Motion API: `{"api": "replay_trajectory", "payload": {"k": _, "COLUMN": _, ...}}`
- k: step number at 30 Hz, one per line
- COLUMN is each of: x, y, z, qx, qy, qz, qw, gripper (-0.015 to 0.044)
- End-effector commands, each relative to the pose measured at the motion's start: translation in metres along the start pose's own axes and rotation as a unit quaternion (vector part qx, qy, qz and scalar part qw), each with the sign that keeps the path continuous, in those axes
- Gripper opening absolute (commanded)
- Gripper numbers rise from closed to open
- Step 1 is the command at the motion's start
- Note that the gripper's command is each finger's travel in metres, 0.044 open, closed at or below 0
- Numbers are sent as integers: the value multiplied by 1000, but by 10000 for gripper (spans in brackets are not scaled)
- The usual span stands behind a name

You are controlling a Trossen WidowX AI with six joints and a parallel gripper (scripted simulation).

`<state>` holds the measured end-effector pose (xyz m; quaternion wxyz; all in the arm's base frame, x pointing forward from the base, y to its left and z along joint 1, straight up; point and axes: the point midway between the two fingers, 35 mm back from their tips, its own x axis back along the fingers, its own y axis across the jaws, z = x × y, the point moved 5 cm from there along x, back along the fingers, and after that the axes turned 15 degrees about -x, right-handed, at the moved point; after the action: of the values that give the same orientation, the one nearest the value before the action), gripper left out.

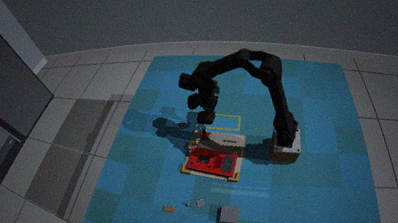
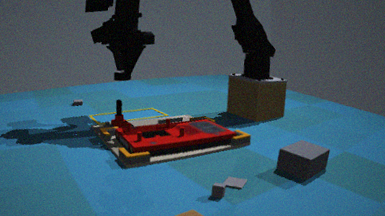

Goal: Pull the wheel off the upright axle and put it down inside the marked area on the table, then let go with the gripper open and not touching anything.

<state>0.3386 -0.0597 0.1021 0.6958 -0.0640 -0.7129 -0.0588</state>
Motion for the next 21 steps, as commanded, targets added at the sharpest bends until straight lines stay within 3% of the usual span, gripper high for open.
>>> {"api": "replay_trajectory", "payload": {"k": 1, "x": 3, "y": -16, "z": 5, "qx": 4, "qy": -5, "qz": 0, "qw": 1000, "gripper": 0}}
{"api": "replay_trajectory", "payload": {"k": 9, "x": 5, "y": -47, "z": 16, "qx": 5, "qy": -6, "qz": 1, "qw": 1000, "gripper": 0}}
{"api": "replay_trajectory", "payload": {"k": 21, "x": -21, "y": -47, "z": 16, "qx": 5, "qy": -6, "qz": 1, "qw": 1000, "gripper": 0}}
